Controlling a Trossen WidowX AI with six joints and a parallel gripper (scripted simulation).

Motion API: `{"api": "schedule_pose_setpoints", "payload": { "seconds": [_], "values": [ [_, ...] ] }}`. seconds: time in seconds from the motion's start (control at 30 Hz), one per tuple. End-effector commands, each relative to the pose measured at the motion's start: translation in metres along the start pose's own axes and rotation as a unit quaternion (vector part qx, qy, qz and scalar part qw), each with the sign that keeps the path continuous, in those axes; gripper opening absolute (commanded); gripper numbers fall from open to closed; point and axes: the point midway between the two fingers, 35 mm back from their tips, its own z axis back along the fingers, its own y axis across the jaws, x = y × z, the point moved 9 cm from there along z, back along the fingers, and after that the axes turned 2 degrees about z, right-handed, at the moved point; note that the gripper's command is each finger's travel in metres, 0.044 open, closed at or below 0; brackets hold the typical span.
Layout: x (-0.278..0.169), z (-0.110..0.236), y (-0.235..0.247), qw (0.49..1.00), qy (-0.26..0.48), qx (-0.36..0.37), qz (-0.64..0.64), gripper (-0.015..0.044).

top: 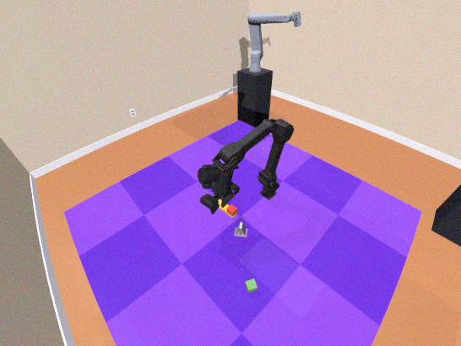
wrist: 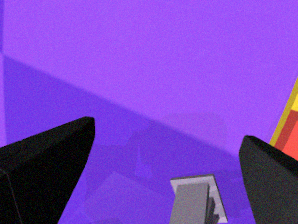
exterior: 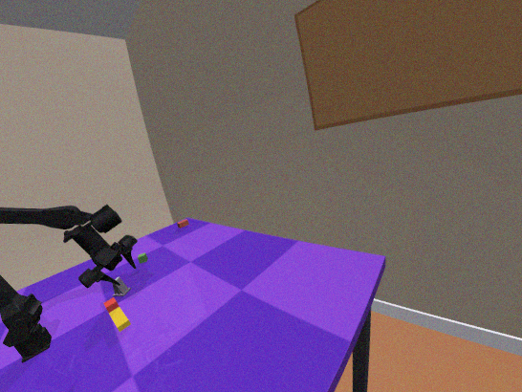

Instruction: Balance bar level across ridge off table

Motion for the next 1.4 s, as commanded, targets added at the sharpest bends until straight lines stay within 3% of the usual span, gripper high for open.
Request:
{"api": "schedule_pose_setpoints", "payload": {
  "seconds": [0.0, 0.4, 0.53, 0.93, 1.37],
  "values": [
    [0.014, 0.005, -0.007, 0.999, -0.004, -0.038, -0.008, 0.0315],
    [0.049, 0.023, -0.035, 0.987, 0.012, -0.156, -0.037, 0.0315],
    [0.051, 0.023, -0.037, 0.986, 0.014, -0.163, -0.039, 0.0315],
    [0.048, -0.037, -0.058, 0.986, 0.014, -0.163, -0.039, 0.0315],
    [0.048, -0.049, -0.062, 0.986, 0.014, -0.163, -0.039, 0.0315]
  ]
}}
